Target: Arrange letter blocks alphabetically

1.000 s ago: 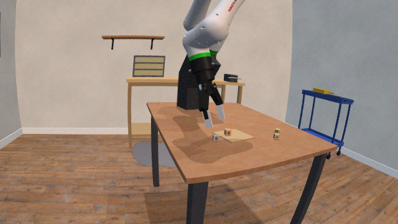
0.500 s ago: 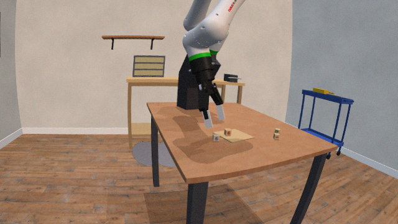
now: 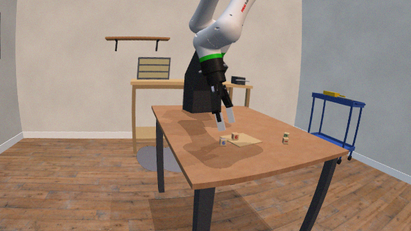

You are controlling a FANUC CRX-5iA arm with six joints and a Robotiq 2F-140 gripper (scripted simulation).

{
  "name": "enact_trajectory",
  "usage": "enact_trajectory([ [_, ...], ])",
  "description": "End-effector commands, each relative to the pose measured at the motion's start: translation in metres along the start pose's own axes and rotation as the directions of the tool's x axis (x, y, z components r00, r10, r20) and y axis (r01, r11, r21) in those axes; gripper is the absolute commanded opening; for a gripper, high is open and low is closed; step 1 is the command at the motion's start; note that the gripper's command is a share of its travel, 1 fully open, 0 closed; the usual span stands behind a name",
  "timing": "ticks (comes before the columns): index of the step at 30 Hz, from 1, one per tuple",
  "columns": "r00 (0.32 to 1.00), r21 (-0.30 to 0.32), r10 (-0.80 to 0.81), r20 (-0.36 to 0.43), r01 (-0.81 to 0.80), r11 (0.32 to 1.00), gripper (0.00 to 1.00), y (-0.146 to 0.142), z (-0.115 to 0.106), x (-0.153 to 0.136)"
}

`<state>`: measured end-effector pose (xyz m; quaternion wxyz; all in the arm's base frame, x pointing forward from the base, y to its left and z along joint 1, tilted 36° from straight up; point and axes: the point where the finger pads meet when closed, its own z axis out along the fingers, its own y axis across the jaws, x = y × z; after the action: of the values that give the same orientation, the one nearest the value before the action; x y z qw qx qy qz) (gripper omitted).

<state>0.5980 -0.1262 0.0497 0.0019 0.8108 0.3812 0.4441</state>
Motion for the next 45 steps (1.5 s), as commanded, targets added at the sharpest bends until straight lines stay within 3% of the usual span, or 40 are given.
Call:
enact_trajectory([
  [1, 0.993, 0.019, -0.116, 0.023, 0.116, 0.993, 1.00, -0.020, 0.001, 0.023],
  [15, 0.875, 0.096, -0.478, 0.072, 0.471, 0.877, 1.00, -0.084, 0.008, 0.104],
  [26, 0.822, 0.136, -0.563, 0.090, 0.549, 0.824, 1.00, -0.104, 0.010, 0.121],
  [27, 0.792, 0.151, -0.603, 0.095, 0.588, 0.795, 1.00, -0.112, 0.010, 0.131],
  [30, 0.792, 0.151, -0.603, 0.095, 0.588, 0.795, 1.00, -0.112, 0.010, 0.131],
  [31, 0.761, 0.166, -0.641, 0.099, 0.623, 0.764, 1.00, -0.120, 0.011, 0.139],
  [34, 0.761, 0.166, -0.641, 0.099, 0.623, 0.764, 1.00, -0.120, 0.011, 0.139],
  [35, 0.728, 0.176, -0.679, 0.098, 0.658, 0.732, 1.00, -0.128, 0.012, 0.151],
  [45, 0.661, 0.203, -0.744, 0.100, 0.718, 0.665, 1.00, -0.144, 0.013, 0.170],
])
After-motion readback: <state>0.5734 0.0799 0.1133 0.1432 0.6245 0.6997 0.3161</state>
